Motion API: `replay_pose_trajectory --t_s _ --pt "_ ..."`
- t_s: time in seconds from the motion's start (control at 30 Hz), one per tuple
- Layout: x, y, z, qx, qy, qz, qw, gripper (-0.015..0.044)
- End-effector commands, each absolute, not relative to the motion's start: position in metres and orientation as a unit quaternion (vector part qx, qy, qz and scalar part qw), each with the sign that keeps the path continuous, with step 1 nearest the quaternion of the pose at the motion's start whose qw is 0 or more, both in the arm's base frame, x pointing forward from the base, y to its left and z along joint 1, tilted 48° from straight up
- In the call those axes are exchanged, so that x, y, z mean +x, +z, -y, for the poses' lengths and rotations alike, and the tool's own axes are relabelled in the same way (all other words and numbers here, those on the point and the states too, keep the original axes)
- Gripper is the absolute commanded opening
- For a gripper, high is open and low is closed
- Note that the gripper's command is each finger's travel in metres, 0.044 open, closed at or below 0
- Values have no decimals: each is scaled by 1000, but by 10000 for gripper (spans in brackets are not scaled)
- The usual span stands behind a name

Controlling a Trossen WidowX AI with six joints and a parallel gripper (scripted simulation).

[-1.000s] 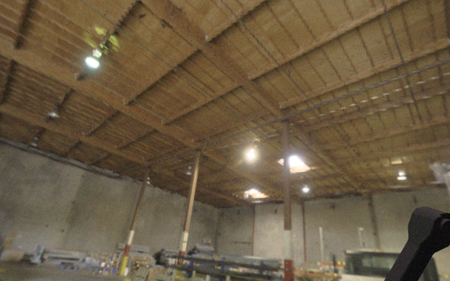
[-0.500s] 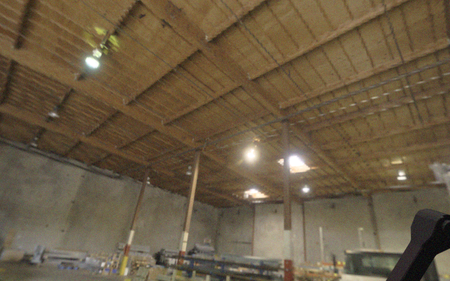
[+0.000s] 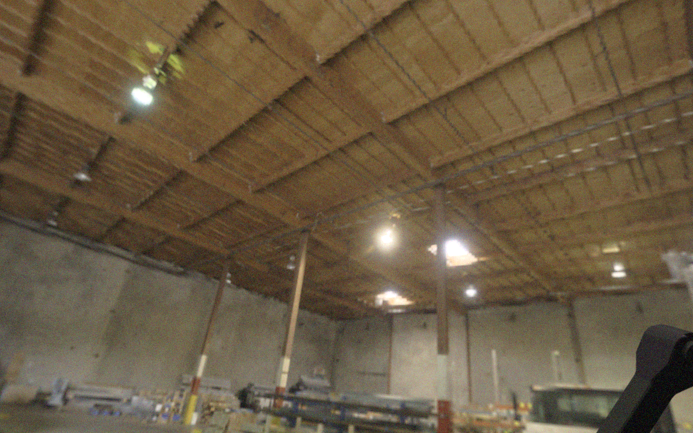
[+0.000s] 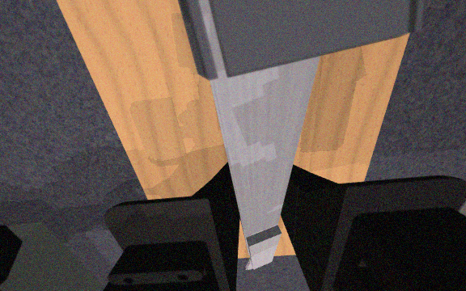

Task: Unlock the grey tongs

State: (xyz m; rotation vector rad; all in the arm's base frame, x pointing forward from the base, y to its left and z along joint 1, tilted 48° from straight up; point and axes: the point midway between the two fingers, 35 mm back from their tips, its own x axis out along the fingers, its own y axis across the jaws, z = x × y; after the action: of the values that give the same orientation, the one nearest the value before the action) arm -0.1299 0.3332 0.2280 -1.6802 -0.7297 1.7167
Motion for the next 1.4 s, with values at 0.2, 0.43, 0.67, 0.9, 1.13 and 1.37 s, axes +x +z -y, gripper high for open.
replay_pose_trajectory --t_s 0.2,0.43,0.67,0.9,1.13,1.37 --pt "-130 228 -333 -636 650 276 310 34" --pt "-130 228 -333 -636 650 276 310 217" --pt "-130 228 -333 -636 650 276 310 401" --pt "-131 227 -324 -637 651 273 309 440" --pt "-124 217 -230 -642 656 259 301 440" --pt "-87 195 -160 -640 653 270 302 440"
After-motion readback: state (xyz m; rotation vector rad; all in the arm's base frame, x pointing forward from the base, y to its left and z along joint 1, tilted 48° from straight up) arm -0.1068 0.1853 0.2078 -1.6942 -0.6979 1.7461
